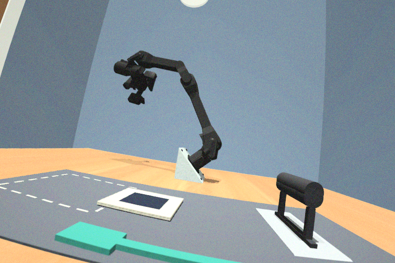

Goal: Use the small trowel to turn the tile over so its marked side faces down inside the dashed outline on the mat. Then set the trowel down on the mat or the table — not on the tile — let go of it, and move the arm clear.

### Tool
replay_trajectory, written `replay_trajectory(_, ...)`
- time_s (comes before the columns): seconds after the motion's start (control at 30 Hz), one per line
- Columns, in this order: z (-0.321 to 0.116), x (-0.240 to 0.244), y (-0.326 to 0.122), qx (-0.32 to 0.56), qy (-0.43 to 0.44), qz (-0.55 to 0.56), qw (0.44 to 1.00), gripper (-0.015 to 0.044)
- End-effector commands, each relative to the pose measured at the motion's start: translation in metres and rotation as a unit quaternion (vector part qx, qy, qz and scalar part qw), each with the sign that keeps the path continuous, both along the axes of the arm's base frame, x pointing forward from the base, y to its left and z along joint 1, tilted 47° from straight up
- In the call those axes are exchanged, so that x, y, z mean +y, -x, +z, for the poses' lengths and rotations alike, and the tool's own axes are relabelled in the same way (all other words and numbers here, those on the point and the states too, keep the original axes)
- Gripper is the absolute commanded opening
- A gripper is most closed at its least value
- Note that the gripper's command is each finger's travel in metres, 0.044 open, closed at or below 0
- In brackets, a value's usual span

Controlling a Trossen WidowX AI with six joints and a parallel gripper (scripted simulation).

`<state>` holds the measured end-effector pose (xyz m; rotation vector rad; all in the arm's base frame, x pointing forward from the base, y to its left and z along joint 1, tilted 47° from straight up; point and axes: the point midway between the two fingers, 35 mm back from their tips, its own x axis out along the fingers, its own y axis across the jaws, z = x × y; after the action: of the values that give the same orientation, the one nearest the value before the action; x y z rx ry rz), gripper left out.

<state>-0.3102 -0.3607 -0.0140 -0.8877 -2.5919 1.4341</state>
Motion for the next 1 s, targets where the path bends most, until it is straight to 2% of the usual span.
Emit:
replay_trajectory(0.0,0.0,0.0,0.0,0.0,0.0,0.0,1.0,0.0374)
replay_trajectory(0.33,0.0001,0.0,0.0,0.0,0.0,0.0,1.0,0.0111)
replay_trajectory(0.67,0.0,0.0,0.0,0.0,0.0,0.0,1.0,0.01)
replay_trajectory(0.8,0.0,0.0,0.0,0.0,0.0,0.0,1.0,0.0)
replay_trajectory(0.97,0.0,0.0,0.0,0.0,0.0,0.0,1.0,0.0)
